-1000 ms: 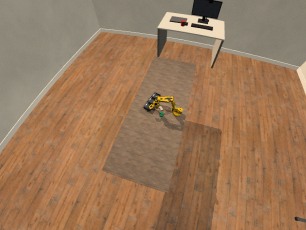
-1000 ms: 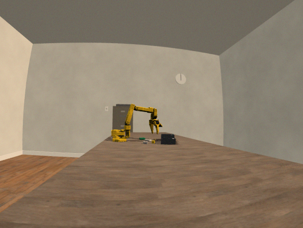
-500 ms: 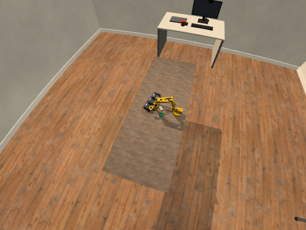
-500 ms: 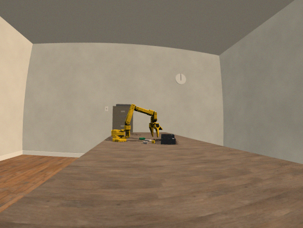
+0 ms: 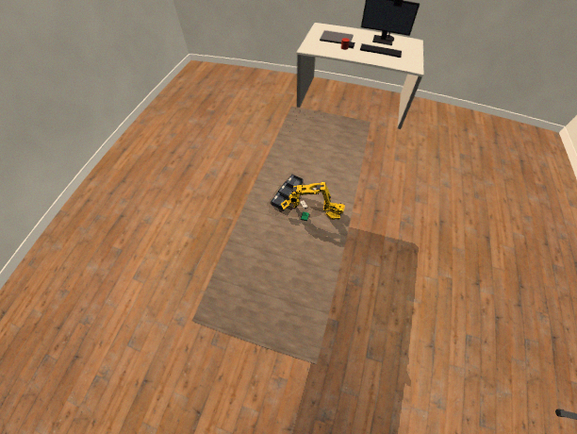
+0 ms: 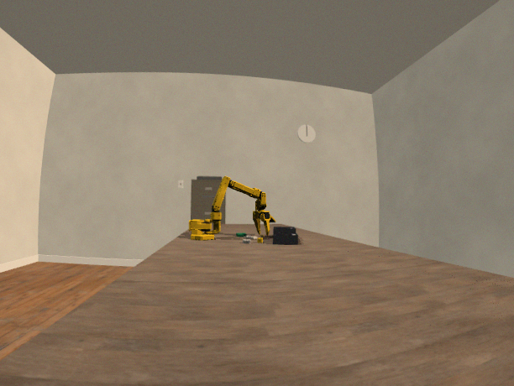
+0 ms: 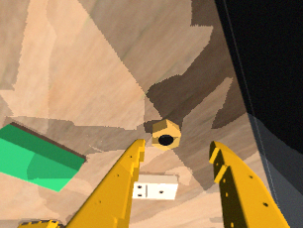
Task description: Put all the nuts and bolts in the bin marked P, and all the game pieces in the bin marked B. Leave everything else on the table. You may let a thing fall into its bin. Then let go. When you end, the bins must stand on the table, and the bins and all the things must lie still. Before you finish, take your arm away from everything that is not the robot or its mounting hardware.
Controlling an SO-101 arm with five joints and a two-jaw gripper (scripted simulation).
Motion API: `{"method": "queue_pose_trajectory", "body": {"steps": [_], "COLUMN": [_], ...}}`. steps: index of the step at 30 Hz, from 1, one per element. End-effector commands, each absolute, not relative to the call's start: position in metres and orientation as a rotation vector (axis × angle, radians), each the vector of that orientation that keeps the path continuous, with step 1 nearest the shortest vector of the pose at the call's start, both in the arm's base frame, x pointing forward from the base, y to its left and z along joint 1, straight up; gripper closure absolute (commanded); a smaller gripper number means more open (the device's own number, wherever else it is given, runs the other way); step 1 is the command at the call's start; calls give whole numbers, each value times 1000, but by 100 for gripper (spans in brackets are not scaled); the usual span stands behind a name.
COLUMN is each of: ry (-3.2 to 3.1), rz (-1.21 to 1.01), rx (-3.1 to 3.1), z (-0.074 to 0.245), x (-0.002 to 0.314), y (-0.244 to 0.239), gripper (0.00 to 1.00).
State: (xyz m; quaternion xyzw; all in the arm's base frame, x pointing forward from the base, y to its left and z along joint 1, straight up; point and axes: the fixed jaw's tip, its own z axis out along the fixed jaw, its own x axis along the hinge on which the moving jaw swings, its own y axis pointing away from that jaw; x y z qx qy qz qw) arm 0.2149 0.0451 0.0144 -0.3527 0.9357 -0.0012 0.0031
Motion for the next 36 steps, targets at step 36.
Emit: {"method": "queue_pose_trajectory", "body": {"steps": [36], "ry": [2908], "rz": [-7], "rx": [-1126], "z": [10], "x": [218], "y": [48], "gripper": [83]}}
